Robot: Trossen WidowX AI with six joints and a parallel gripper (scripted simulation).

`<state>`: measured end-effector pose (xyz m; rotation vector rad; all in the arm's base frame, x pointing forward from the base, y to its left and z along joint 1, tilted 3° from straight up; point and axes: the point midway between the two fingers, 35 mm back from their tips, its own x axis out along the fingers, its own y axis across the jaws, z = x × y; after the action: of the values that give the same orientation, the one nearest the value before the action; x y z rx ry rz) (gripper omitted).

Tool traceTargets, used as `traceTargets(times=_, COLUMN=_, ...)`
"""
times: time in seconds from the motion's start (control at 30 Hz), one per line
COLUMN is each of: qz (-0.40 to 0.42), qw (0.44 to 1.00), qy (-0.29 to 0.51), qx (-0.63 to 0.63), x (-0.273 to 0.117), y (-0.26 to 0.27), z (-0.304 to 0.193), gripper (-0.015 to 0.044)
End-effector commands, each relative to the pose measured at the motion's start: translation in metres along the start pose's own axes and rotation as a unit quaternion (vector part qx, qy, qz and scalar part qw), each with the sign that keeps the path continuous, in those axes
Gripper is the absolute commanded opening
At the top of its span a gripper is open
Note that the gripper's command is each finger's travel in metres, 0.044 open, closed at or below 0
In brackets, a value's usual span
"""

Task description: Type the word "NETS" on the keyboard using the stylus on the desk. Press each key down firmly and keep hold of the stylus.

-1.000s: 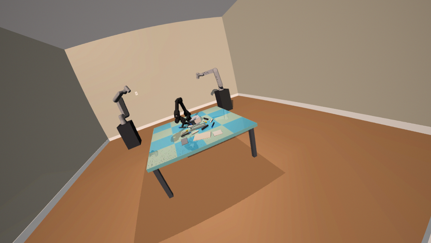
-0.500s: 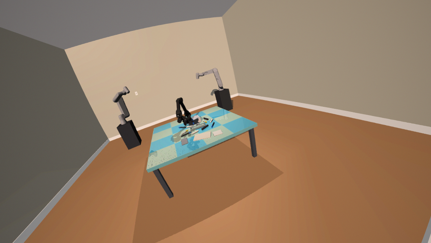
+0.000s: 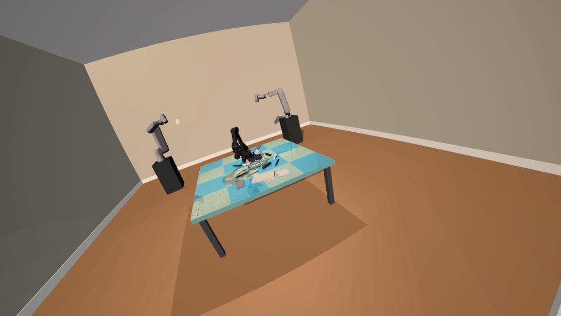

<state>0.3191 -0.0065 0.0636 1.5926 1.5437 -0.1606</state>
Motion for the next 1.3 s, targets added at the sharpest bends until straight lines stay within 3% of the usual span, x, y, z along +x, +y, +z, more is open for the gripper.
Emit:
traceTargets(times=0.0, qz=0.000, qw=0.998, qy=0.017, qx=0.066, x=0.009, y=0.009, z=-0.006, gripper=0.0000)
traceTargets(times=0.53, qz=-0.021, qw=0.955, qy=0.070, qx=0.288, x=0.034, y=0.030, z=-0.032, gripper=0.0000)
traceTargets(times=1.27, qz=-0.021, qw=0.954, qy=0.071, qx=0.290, x=0.055, y=0.013, z=-0.010, gripper=0.0000)
